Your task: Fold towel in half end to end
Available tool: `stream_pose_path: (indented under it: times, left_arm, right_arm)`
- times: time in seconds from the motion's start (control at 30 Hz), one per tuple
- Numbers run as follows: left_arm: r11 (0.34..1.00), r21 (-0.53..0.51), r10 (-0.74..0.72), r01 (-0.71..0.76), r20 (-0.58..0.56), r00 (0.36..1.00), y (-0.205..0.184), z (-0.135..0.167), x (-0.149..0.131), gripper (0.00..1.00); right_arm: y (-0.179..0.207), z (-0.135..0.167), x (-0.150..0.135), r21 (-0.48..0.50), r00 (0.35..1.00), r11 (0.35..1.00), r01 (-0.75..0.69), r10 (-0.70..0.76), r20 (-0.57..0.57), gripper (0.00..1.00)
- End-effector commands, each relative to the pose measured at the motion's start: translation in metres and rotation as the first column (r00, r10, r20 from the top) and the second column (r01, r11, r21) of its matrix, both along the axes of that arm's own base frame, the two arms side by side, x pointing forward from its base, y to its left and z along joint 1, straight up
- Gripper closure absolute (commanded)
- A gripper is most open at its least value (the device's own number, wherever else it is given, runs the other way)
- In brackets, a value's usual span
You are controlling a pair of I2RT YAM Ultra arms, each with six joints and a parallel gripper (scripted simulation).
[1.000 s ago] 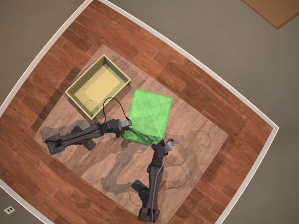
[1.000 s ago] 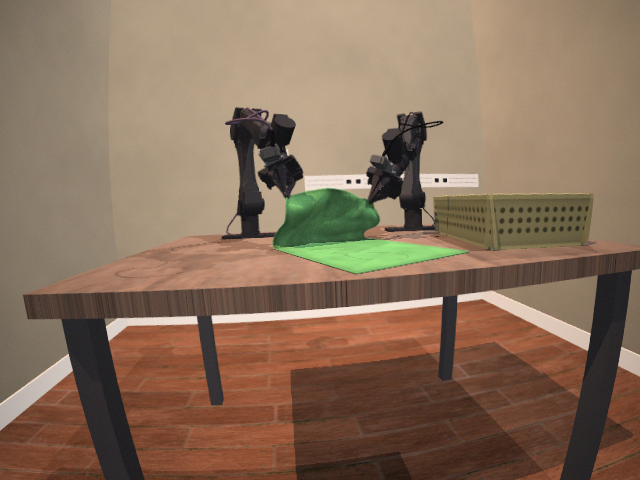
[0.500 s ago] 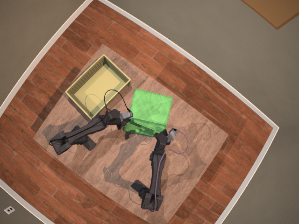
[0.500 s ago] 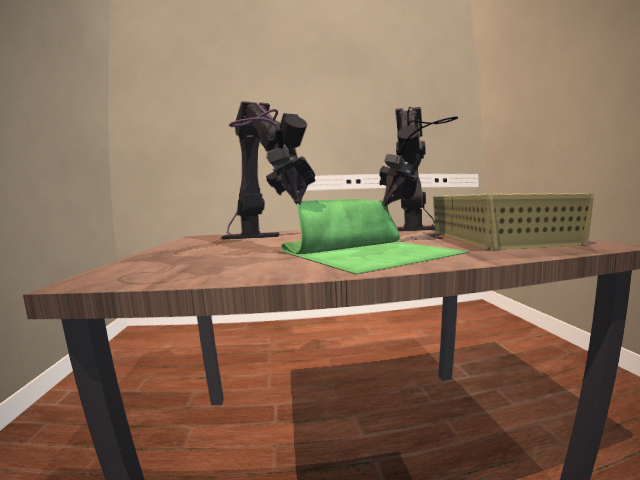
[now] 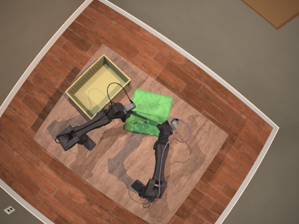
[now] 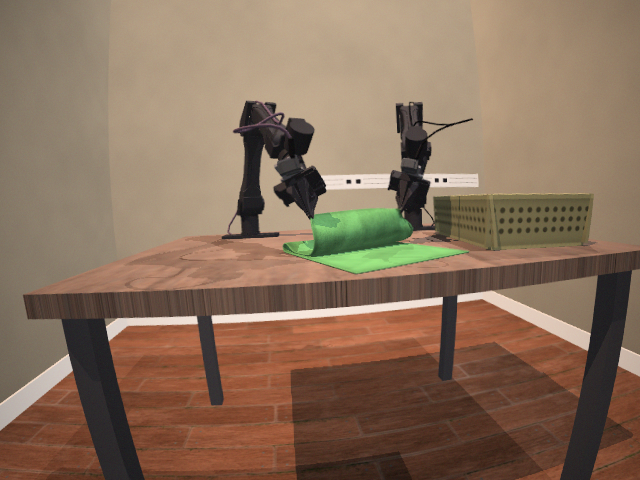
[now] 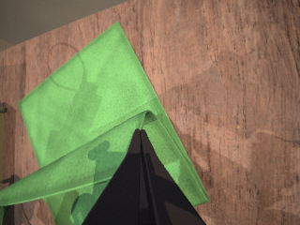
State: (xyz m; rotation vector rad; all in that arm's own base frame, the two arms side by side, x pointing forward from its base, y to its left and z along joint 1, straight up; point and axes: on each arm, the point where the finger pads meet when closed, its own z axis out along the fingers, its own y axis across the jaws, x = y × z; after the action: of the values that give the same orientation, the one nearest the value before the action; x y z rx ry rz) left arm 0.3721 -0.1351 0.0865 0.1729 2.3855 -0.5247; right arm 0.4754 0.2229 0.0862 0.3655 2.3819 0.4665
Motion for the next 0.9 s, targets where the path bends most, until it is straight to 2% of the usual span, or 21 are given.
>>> stream_pose_path:
  times: [0.0, 0.23, 0.27, 0.4, 0.43, 0.47, 0.57, 0.6, 0.7, 0.73, 0.8, 0.83, 0.87]
  left_arm:
    - [0.999, 0.03, 0.043, -0.044, 0.016, 0.999, 0.012, 0.005, 0.027, 1.0]
    - [0.998, 0.039, 0.053, -0.053, 0.01, 0.999, 0.016, 0.002, 0.038, 1.0]
    - [0.998, 0.039, 0.057, -0.058, 0.038, 0.998, 0.019, 0.003, 0.056, 1.0]
    - [0.998, 0.04, 0.057, -0.058, 0.035, 0.998, 0.019, 0.003, 0.055, 1.0]
    - [0.998, 0.037, 0.046, -0.048, 0.047, 0.998, 0.015, 0.014, 0.051, 1.0]
    - [0.995, 0.051, 0.091, -0.091, -0.003, 0.996, 0.023, -0.006, 0.06, 1.0]
    - [0.995, 0.053, 0.087, -0.087, -0.002, 0.996, 0.022, -0.006, 0.06, 1.0]
    - [0.992, 0.063, 0.109, -0.108, -0.006, 0.994, 0.025, -0.01, 0.067, 1.0]
    - [0.992, 0.061, 0.109, -0.109, 0.002, 0.994, 0.025, -0.006, 0.068, 1.0]
    - [0.993, 0.068, 0.096, -0.095, -0.003, 0.995, 0.029, -0.012, 0.077, 1.0]
    - [0.993, 0.068, 0.096, -0.095, -0.003, 0.995, 0.029, -0.012, 0.077, 1.0]
    - [0.993, 0.068, 0.096, -0.095, -0.003, 0.995, 0.029, -0.011, 0.077, 1.0]
    - [0.995, 0.058, 0.082, -0.081, -0.006, 0.997, 0.029, -0.012, 0.086, 1.0]
  right_arm:
    - [0.006, 0.016, 0.034, 0.025, 0.998, 1.0, -0.018, 0.016, 0.067, 1.0]
    - [0.006, 0.003, 0.042, 0.005, 0.999, 1.0, 0.008, -0.008, 0.036, 1.0]
    - [0.009, -0.002, 0.055, 0.005, 0.999, 1.0, 0.007, -0.007, 0.034, 1.0]
    - [0.01, 0.002, 0.058, 0.013, 0.999, 1.0, 0.007, -0.008, 0.051, 1.0]
    - [0.01, 0.022, 0.059, 0.029, 0.996, 1.0, 0.006, -0.009, 0.085, 1.0]
    - [0.013, -0.005, 0.064, 0.013, 1.0, 1.0, -0.01, 0.01, 0.03, 1.0]
    - [0.013, 0.009, 0.069, 0.023, 0.998, 1.0, -0.002, 0.0, 0.07, 1.0]
    - [0.014, -0.008, 0.072, 0.001, 0.999, 1.0, -0.006, 0.006, 0.035, 1.0]
    - [0.015, -0.002, 0.074, 0.01, 0.998, 1.0, -0.006, 0.006, 0.055, 1.0]
    - [0.018, -0.01, 0.08, -0.002, 0.999, 1.0, 0.009, -0.009, 0.044, 1.0]
    - [0.02, -0.006, 0.083, 0.008, 0.998, 1.0, 0.009, -0.01, 0.063, 1.0]
    - [0.02, 0.007, 0.084, 0.017, 0.997, 1.0, 0.009, -0.01, 0.082, 1.0]
    - [0.02, -0.008, 0.094, 0.03, 0.997, 0.999, 0.032, -0.034, 0.065, 1.0]
